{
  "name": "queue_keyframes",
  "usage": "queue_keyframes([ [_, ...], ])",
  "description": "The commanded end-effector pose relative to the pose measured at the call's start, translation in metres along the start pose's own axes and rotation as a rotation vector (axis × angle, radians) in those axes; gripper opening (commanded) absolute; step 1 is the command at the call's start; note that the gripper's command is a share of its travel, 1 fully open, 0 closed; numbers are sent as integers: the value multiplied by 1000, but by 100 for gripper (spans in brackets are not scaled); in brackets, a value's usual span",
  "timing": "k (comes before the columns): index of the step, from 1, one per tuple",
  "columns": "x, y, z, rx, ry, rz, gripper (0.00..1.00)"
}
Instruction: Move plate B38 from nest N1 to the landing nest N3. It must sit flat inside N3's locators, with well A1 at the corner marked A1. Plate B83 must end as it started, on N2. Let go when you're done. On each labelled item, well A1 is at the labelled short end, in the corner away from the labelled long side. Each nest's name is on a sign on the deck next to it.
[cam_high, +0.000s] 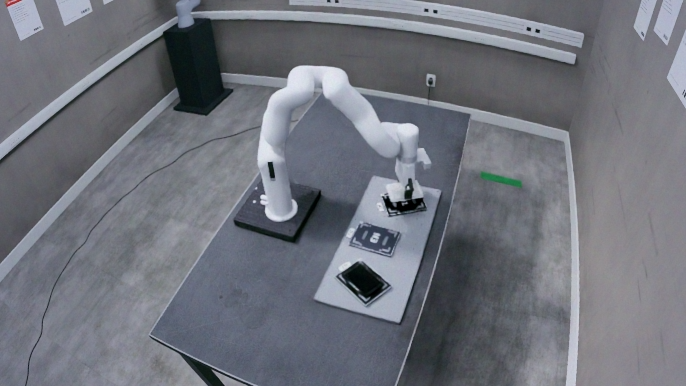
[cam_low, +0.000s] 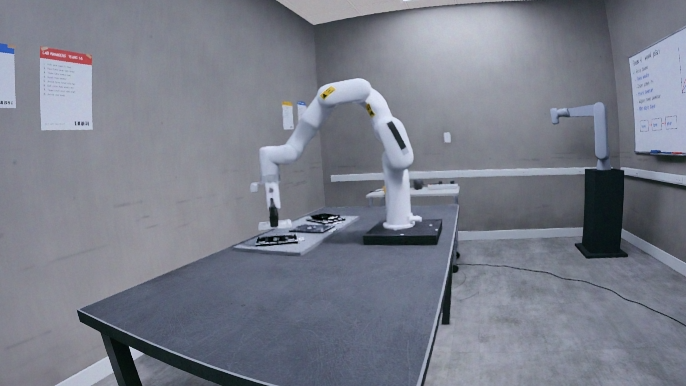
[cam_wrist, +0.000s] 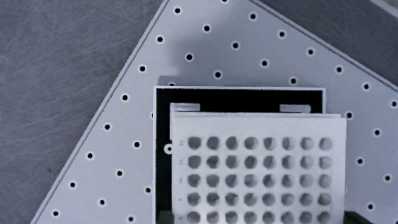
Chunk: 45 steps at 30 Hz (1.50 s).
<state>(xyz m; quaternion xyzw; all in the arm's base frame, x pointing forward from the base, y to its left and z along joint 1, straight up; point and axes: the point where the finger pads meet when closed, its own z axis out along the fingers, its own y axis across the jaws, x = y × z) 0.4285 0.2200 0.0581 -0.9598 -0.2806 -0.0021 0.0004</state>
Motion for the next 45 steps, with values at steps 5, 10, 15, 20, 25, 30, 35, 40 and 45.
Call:
queue_keyframes([
  [5,1,0,-14,1,3,0,0],
  [10,1,0,-22,1,3,0,0],
  [15,1,0,-31,1,3,0,0],
  [20,1,0,-39,1,3,0,0],
  [25,1,0,-44,1,3,0,0],
  [30,1,0,-52,1,3,0,0],
  [35,1,0,-53,1,3,0,0],
  [40,1,0,-53,1,3,0,0],
  [45,-6,7,-53,1,3,67,0],
])
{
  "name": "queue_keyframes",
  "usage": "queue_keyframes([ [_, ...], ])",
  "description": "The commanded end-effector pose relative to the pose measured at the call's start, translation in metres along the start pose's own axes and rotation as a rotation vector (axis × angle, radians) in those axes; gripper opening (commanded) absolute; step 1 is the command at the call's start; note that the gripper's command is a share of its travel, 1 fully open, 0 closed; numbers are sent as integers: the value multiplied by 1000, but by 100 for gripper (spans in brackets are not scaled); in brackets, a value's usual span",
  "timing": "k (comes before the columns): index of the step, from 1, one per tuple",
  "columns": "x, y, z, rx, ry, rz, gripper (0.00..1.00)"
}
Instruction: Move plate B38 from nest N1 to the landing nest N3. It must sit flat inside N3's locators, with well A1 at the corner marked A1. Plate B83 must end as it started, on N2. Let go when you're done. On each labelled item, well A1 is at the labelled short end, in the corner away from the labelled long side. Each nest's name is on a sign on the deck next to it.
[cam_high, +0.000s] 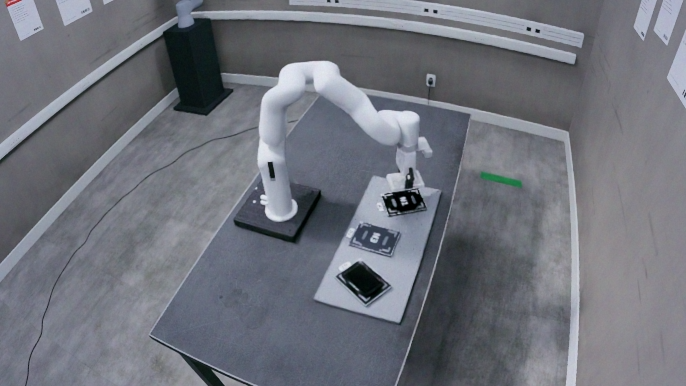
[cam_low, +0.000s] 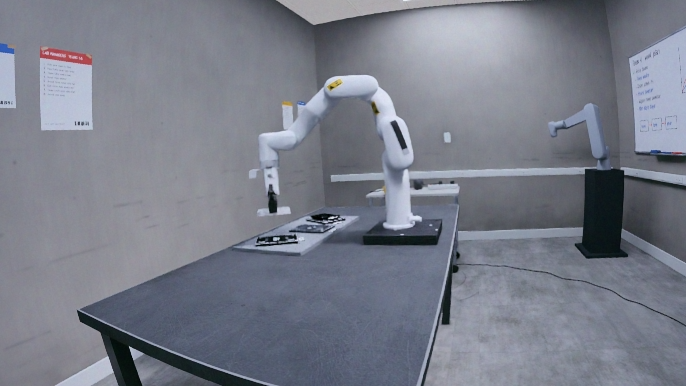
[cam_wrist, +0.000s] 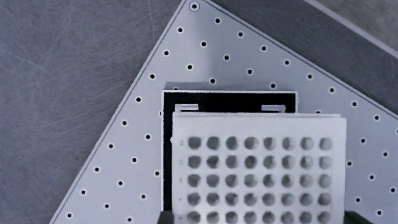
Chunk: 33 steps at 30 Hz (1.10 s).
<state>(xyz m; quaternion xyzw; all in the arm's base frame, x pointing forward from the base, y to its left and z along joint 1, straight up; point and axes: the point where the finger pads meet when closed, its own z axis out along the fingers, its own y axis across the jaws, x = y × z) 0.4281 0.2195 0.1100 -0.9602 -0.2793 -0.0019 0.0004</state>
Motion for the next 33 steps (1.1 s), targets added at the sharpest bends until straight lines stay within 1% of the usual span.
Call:
queue_keyframes([
  [1,-9,11,-1,1,4,97,0],
  [9,-37,40,-1,1,3,364,0],
  [11,-37,40,-1,1,3,364,0],
  [17,-58,61,-1,2,3,564,0],
  [26,-89,94,-1,1,3,571,0],
  [28,-89,94,-1,1,3,571,0],
  [33,-106,112,-1,1,3,571,0],
])
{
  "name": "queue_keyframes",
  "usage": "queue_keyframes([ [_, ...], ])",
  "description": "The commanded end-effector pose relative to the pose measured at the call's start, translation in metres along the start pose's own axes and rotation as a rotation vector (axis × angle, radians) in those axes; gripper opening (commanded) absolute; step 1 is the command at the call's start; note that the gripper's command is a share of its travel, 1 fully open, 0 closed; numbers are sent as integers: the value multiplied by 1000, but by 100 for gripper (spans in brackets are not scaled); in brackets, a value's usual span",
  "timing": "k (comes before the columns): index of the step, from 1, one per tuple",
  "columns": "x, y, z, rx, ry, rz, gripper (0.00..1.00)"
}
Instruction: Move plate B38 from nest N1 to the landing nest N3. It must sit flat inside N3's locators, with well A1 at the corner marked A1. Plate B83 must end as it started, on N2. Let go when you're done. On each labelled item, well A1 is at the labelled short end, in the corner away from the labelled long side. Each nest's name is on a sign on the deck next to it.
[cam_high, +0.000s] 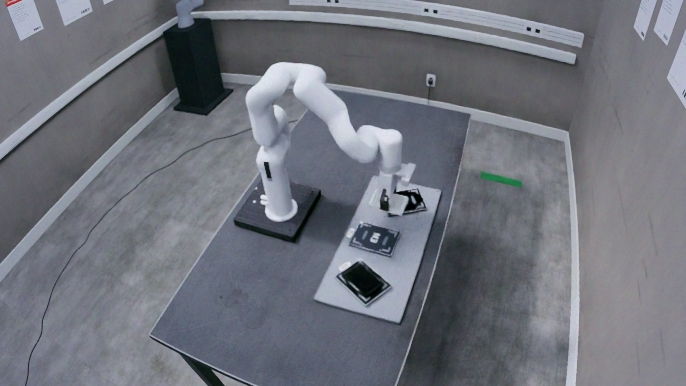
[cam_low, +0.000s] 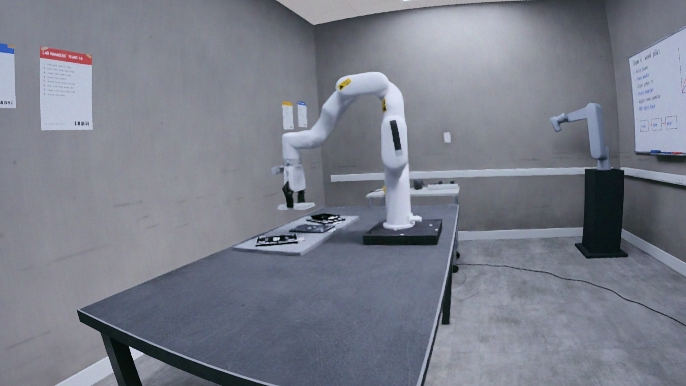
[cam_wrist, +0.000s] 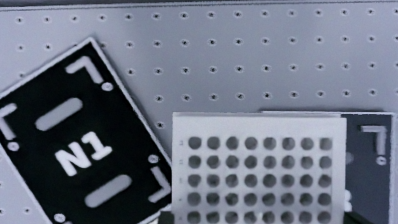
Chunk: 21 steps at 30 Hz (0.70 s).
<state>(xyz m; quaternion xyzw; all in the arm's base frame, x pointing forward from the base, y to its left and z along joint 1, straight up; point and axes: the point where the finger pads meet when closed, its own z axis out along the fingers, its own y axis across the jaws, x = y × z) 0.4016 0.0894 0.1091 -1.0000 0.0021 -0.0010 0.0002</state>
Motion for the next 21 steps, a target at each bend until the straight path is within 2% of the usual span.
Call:
queue_keyframes([
  [1,-4,26,-2,3,4,0,0],
  [10,-13,71,-1,3,4,0,0],
  [16,-16,87,-1,3,4,0,0],
  [21,-16,87,-1,3,4,0,0],
])
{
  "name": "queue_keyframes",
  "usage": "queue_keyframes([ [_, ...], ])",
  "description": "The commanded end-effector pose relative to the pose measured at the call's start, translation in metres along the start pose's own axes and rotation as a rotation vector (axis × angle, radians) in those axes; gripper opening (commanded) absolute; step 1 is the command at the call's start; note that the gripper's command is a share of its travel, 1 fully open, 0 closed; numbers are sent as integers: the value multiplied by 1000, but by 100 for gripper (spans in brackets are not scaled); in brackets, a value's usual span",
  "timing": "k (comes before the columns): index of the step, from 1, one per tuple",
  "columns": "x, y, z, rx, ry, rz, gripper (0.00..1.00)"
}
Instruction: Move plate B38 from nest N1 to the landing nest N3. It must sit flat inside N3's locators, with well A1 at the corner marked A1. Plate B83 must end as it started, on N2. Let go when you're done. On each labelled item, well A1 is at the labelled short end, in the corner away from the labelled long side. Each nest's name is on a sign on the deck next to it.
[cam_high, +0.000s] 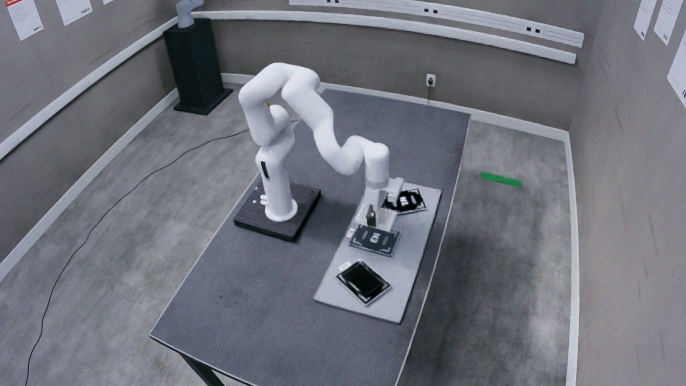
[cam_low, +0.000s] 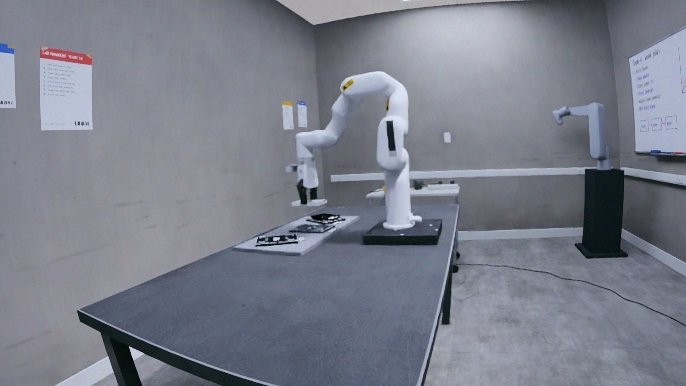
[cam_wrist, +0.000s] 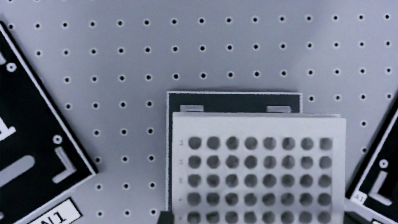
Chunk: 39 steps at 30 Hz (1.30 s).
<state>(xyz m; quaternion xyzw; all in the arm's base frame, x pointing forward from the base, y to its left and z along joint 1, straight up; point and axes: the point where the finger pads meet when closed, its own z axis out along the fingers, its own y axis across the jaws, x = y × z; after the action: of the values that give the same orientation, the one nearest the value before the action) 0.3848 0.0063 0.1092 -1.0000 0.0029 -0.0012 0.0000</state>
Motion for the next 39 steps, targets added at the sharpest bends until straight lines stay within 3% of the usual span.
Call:
queue_keyframes([
  [1,1,4,-1,3,4,-1,0],
  [19,1,4,-1,3,4,-1,0],
  [39,1,4,29,3,3,-1,0],
])
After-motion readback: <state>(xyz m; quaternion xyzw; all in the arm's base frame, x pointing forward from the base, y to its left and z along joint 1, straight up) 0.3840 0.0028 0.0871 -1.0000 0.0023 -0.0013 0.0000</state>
